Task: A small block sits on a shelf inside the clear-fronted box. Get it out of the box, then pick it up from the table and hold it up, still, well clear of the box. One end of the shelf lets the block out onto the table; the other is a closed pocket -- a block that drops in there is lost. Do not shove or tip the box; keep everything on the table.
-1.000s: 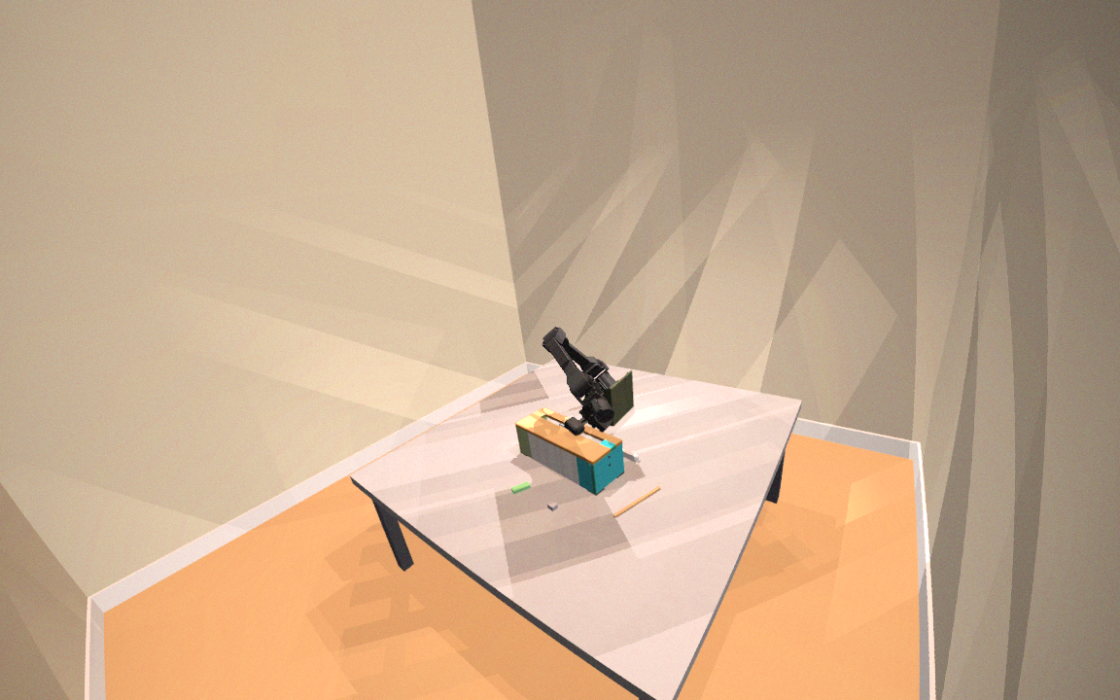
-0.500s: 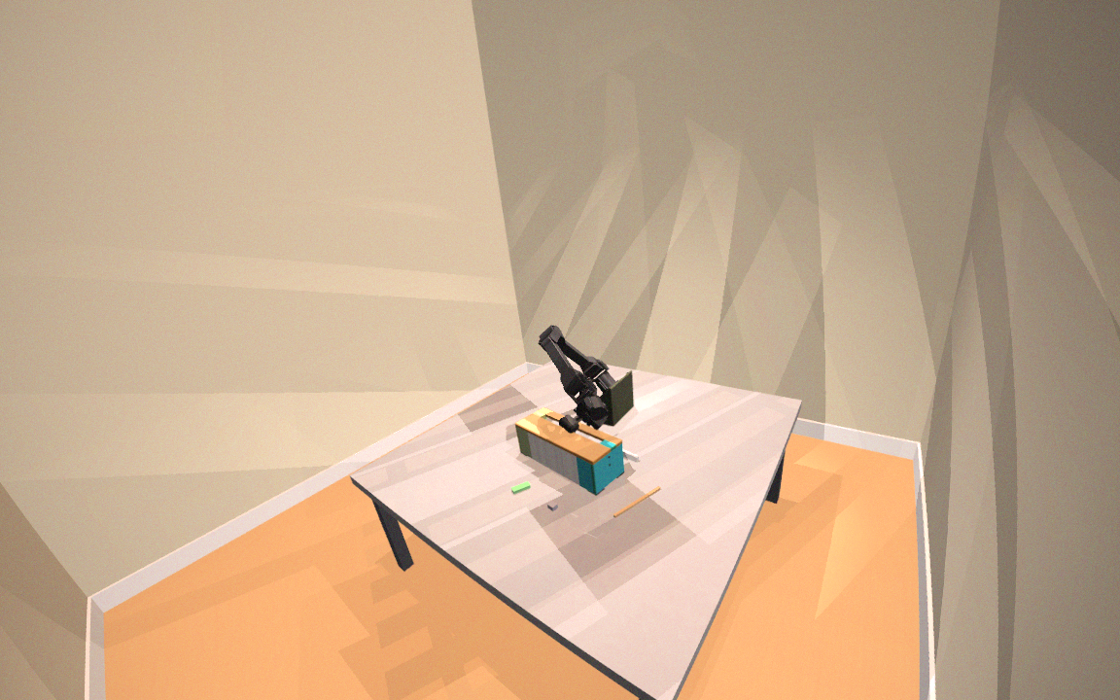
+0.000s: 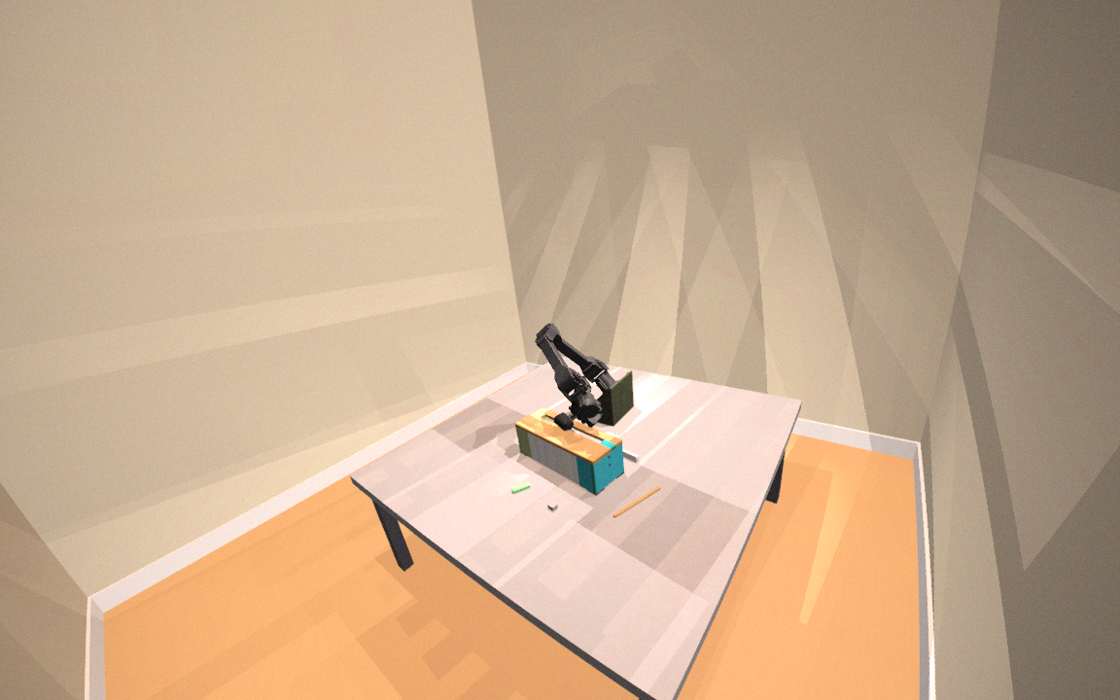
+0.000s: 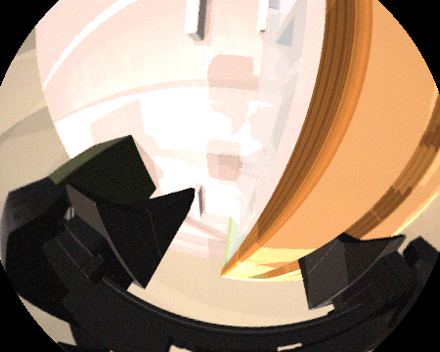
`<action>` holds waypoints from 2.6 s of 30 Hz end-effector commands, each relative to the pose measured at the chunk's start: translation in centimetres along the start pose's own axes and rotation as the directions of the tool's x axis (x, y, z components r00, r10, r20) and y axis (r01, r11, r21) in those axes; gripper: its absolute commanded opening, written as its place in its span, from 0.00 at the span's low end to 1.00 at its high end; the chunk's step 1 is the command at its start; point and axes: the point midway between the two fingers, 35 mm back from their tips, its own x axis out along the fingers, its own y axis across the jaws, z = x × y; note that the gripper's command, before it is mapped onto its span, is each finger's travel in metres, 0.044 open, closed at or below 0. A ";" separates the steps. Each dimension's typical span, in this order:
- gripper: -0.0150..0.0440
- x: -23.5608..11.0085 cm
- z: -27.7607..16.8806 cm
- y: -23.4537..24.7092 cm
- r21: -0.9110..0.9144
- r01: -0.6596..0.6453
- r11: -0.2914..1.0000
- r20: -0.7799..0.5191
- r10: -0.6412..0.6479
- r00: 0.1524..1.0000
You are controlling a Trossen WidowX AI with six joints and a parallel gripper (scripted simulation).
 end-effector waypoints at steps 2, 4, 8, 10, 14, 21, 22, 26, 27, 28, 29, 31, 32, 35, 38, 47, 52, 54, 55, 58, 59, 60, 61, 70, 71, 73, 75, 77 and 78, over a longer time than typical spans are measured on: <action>0.93 0.3 -0.8 -0.1 -0.001 0.002 1.000 -0.002 -0.002 1.000; 0.93 0.2 -0.6 -0.1 -0.001 0.002 1.000 -0.002 -0.002 1.000; 0.93 0.0 0.2 -0.1 -0.001 0.002 1.000 -0.001 -0.002 1.000; 0.93 -0.1 0.3 -0.1 -0.001 0.002 1.000 -0.001 -0.002 1.000; 0.93 -0.1 0.3 -0.1 -0.001 0.002 1.000 -0.001 -0.002 1.000; 0.93 0.2 -0.4 -0.1 -0.001 0.002 1.000 -0.002 -0.002 1.000; 0.93 0.2 -0.5 -0.1 -0.001 0.002 1.000 -0.002 -0.002 1.000; 0.93 0.3 -0.9 -0.2 -0.001 0.002 1.000 -0.002 -0.002 1.000; 0.93 0.4 -0.9 -0.2 -0.001 0.002 1.000 -0.002 -0.002 1.000; 0.93 0.4 -1.0 -0.2 -0.001 0.002 1.000 -0.002 -0.002 1.000; 0.93 0.4 -1.1 -0.2 -0.001 0.002 1.000 -0.002 -0.002 1.000; 0.93 0.5 -1.3 -0.2 -0.001 0.002 1.000 -0.002 -0.002 1.000; 0.93 0.5 -1.4 -0.2 -0.001 0.002 1.000 -0.002 -0.002 1.000; 0.93 0.6 -1.7 -0.2 -0.001 0.002 1.000 -0.002 -0.002 1.000; 0.93 0.7 -2.0 -0.2 -0.001 0.002 1.000 -0.003 -0.002 1.000; 0.93 0.5 -1.4 -0.2 -0.001 0.002 1.000 -0.002 -0.002 1.000; 0.93 0.5 -1.3 -0.1 -0.001 0.002 1.000 -0.002 -0.002 1.000; 0.93 0.5 -1.4 -0.2 -0.001 0.002 1.000 -0.002 -0.002 1.000; 0.93 0.5 -1.5 -0.2 -0.001 0.002 1.000 -0.002 -0.002 1.000; 0.93 0.7 -1.8 -0.2 -0.001 0.002 1.000 -0.003 -0.002 1.000; 0.93 0.7 -1.9 -0.2 -0.001 0.002 1.000 -0.003 -0.002 1.000; 0.93 0.7 -2.0 -0.2 -0.001 0.002 1.000 -0.003 -0.002 1.000; 0.93 0.8 -2.1 -0.2 -0.001 0.002 1.000 -0.003 -0.002 1.000; 0.93 1.1 -2.9 -0.2 -0.001 0.002 1.000 -0.003 -0.002 1.000; 0.93 1.1 -3.0 -0.2 -0.001 0.002 1.000 -0.003 -0.002 1.000; 0.93 1.2 -3.2 -0.2 -0.001 0.002 1.000 -0.003 -0.002 1.000; 0.93 1.2 -3.4 -0.2 -0.001 0.002 1.000 -0.003 -0.002 1.000; 0.93 1.3 -3.6 -0.2 -0.001 0.002 1.000 -0.004 -0.002 1.000; 0.93 1.3 -3.7 -0.2 -0.001 0.002 1.000 -0.004 -0.002 1.000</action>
